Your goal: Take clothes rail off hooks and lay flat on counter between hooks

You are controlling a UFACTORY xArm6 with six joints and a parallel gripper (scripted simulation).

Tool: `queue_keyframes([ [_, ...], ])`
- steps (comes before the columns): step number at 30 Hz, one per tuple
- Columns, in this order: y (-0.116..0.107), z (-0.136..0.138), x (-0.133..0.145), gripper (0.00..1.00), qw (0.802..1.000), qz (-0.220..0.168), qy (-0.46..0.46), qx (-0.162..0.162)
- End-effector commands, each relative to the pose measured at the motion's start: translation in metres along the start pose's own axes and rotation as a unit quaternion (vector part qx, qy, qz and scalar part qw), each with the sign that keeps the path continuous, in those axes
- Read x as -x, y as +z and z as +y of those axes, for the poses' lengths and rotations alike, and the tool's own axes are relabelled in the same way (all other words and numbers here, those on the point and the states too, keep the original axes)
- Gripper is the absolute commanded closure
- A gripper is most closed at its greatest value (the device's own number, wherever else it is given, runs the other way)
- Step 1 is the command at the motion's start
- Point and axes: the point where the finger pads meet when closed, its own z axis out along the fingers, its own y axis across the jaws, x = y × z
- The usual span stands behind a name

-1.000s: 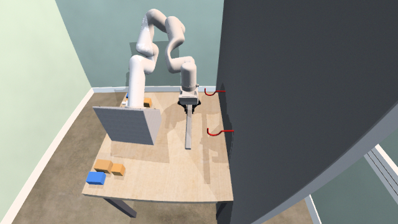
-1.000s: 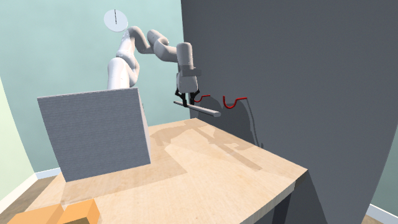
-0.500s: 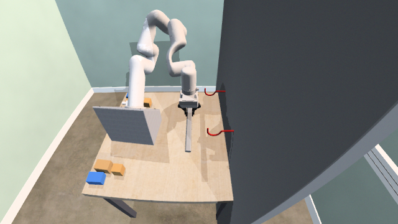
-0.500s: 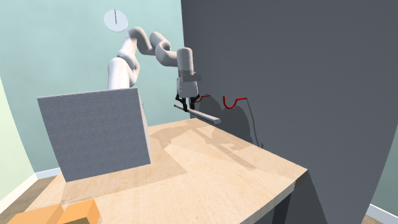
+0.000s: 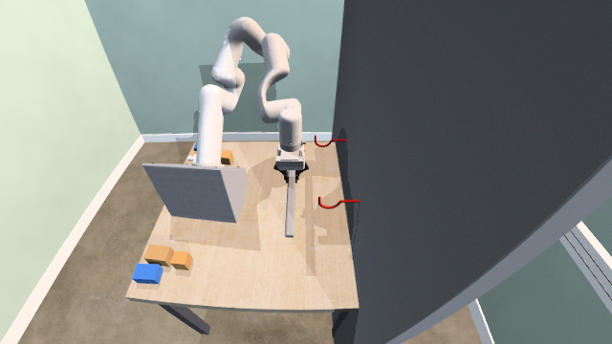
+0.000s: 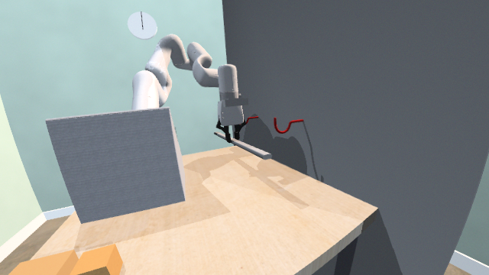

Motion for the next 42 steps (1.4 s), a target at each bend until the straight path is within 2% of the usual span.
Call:
queue_keyframes([
  [1,0.003,-0.001,0.0,1.0,1.0,0.001,-0.001,-0.002],
  [42,0.065,-0.001,0.0,1.0,1.0,0.0,0.0,-0.001],
])
